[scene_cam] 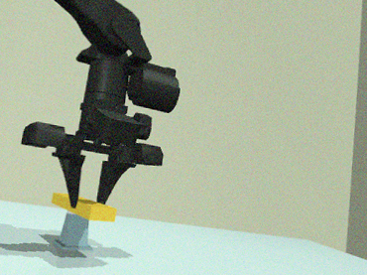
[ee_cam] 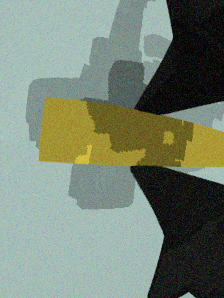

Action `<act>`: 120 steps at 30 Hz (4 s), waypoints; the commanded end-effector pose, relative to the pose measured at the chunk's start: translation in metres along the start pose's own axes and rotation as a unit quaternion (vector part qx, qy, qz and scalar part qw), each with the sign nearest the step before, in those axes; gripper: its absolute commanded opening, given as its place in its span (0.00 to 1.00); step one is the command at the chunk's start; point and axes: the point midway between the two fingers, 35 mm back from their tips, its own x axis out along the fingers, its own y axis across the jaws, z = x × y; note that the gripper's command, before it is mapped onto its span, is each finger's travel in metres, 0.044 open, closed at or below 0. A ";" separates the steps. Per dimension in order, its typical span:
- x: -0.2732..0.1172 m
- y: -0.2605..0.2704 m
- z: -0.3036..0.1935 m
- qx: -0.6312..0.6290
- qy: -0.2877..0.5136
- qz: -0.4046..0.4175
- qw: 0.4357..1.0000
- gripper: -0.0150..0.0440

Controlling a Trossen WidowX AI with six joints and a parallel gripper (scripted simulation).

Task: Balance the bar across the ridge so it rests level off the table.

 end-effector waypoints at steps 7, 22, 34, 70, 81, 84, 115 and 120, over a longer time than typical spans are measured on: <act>0.000 0.000 -0.001 0.001 0.002 -0.001 1.000 0.25; 0.000 0.000 -0.001 0.001 0.002 -0.001 1.000 0.25; 0.000 0.000 -0.001 0.001 0.002 -0.001 1.000 0.25; 0.000 0.000 -0.001 0.001 0.002 -0.001 1.000 0.25; 0.000 0.000 -0.001 0.001 0.002 -0.001 1.000 0.25; 0.000 0.000 -0.001 0.001 0.002 -0.001 1.000 0.25; 0.000 0.000 0.000 0.000 0.000 0.000 1.000 0.25; 0.000 0.000 0.000 0.000 0.000 0.000 1.000 0.34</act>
